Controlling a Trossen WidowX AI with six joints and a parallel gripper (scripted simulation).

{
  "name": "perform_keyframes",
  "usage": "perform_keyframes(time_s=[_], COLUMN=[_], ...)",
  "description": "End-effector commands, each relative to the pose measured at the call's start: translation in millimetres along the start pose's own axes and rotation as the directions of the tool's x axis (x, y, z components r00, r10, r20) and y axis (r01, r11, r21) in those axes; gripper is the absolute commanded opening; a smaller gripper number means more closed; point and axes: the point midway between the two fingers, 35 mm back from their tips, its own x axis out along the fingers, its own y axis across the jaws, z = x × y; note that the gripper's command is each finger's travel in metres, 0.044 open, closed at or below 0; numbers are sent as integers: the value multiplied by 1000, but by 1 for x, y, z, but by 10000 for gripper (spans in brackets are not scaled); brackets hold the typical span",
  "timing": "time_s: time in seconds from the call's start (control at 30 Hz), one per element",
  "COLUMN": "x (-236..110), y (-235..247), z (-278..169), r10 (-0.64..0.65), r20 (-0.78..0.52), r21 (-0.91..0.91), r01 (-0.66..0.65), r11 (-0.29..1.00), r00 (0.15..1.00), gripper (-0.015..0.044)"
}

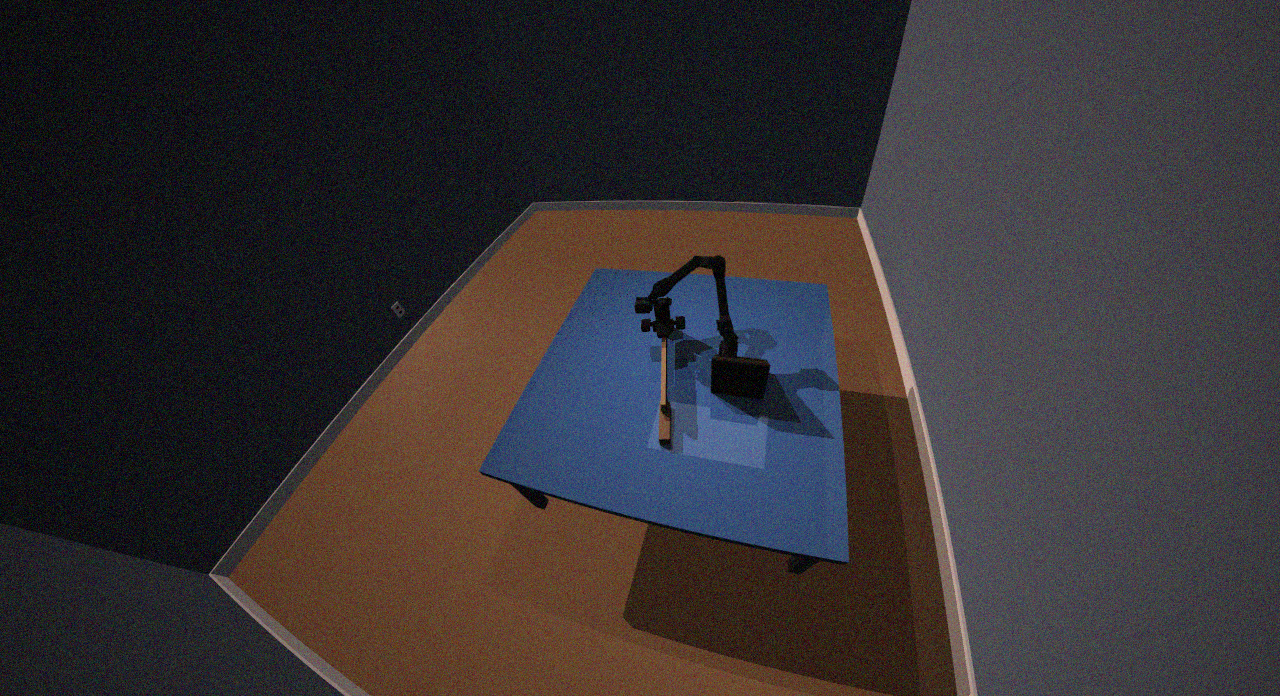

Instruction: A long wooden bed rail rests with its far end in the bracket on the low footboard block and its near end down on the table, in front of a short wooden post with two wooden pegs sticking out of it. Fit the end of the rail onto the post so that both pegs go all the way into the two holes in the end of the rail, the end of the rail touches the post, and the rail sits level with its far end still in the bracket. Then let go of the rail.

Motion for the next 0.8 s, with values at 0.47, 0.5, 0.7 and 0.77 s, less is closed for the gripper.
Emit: perform_keyframes(time_s=[0.47, 0.5, 0.7, 0.77], x=[-3, -3, -3, -3], y=[-2, -2, -2, -2], z=[-9, -9, -11, -11], r10=[-10, -10, -10, -10], r20=[-4, -4, -4, -4], r21=[1, 1, 1, 1], r01=[10, 10, 10, 10], r11=[1000, 1000, 1000, 1000], r00=[1000, 1000, 1000, 1000], gripper=[0, 0, 0, 0])
